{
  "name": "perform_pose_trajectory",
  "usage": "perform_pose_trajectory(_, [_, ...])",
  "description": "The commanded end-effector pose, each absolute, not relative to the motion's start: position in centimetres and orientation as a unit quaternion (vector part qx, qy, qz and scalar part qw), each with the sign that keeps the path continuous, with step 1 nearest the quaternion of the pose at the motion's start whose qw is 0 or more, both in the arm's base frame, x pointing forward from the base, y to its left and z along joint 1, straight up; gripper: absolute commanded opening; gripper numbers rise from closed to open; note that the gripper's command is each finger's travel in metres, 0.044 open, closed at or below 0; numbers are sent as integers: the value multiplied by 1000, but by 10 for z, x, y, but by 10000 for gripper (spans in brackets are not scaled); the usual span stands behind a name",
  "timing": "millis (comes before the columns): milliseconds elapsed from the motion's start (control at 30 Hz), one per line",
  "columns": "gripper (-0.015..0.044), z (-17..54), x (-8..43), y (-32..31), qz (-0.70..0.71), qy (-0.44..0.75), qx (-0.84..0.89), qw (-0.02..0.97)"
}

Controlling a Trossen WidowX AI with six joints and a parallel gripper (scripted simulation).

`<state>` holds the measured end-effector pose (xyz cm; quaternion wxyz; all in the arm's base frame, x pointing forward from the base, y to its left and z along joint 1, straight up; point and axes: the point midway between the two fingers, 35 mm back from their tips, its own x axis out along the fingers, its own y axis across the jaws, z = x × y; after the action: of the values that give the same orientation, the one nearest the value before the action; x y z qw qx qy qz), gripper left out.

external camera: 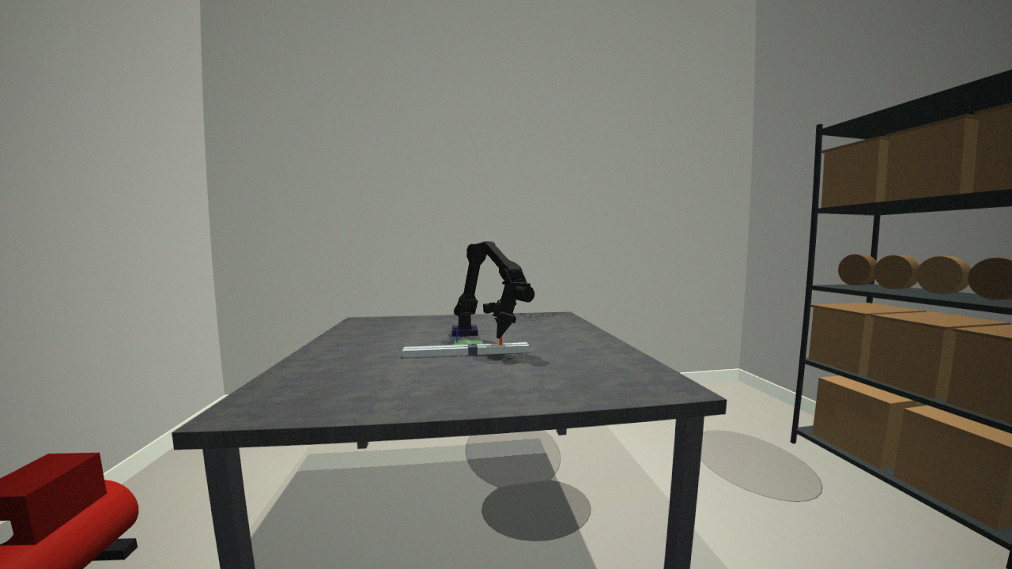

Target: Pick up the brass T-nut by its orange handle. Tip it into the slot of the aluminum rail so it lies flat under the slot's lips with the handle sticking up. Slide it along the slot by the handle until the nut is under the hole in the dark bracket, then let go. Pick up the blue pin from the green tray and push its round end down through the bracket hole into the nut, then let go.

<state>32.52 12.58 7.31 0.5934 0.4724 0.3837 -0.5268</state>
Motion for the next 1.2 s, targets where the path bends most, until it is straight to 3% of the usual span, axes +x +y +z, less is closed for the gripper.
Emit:
perform_pose_trajectory(0, [-150, 74, 327, 126, -527, 388, 469, 593])
perform_pose_trajectory(1167, [-150, 74, 331, 126, -541, 405, 452, 582])
